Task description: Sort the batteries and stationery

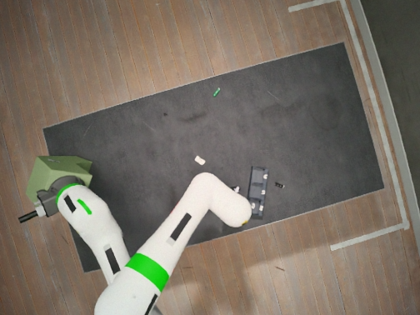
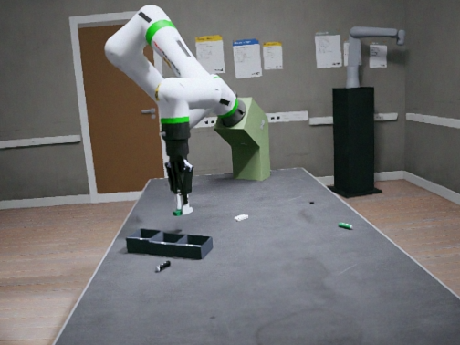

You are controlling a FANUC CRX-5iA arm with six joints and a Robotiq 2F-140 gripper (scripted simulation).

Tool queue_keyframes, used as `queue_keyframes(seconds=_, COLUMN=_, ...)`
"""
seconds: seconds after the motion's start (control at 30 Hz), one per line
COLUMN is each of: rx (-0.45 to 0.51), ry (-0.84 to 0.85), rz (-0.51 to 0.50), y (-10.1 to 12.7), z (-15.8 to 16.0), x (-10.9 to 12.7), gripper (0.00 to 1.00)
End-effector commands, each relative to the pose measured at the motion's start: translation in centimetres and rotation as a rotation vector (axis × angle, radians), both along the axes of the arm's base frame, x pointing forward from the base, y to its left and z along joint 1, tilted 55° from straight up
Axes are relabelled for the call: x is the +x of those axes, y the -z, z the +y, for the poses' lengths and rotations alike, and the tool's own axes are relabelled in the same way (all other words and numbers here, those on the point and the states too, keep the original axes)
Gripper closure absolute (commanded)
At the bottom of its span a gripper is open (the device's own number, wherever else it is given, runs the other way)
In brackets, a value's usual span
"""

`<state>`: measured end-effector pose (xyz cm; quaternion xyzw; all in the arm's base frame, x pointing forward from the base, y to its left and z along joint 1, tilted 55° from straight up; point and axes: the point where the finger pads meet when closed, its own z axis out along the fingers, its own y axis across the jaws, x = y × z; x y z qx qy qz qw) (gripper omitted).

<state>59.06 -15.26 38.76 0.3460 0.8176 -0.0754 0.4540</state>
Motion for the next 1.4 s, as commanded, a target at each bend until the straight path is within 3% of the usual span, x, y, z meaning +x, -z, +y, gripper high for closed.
queue_keyframes(seconds=0.0, rx=0.002, ry=-0.001, rz=0.005, y=-2.3, z=-1.3, x=1.2, gripper=0.8)
queue_keyframes(seconds=0.27, rx=0.002, ry=-0.001, rz=0.005, y=-6.1, z=-3.5, x=3.0, gripper=0.8)
queue_keyframes(seconds=0.33, rx=0.002, ry=-0.001, rz=0.005, y=-6.1, z=-3.5, x=3.0, gripper=0.8)
queue_keyframes(seconds=0.43, rx=0.106, ry=0.086, rz=-0.061, y=-7.5, z=-4.3, x=3.7, gripper=0.8)
queue_keyframes(seconds=0.77, rx=0.301, ry=0.249, rz=-0.194, y=-12.3, z=-7.1, x=6.0, gripper=0.8)
queue_keyframes(seconds=0.9, rx=0.341, ry=0.282, rz=-0.222, y=-12.5, z=-7.2, x=6.1, gripper=0.8)
queue_keyframes(seconds=0.93, rx=0.403, ry=0.333, rz=-0.262, y=-12.5, z=-7.2, x=6.1, gripper=0.8)
queue_keyframes(seconds=1.37, rx=0.66, ry=0.54, rz=-0.409, y=-12.5, z=-7.2, x=6.1, gripper=0.8)
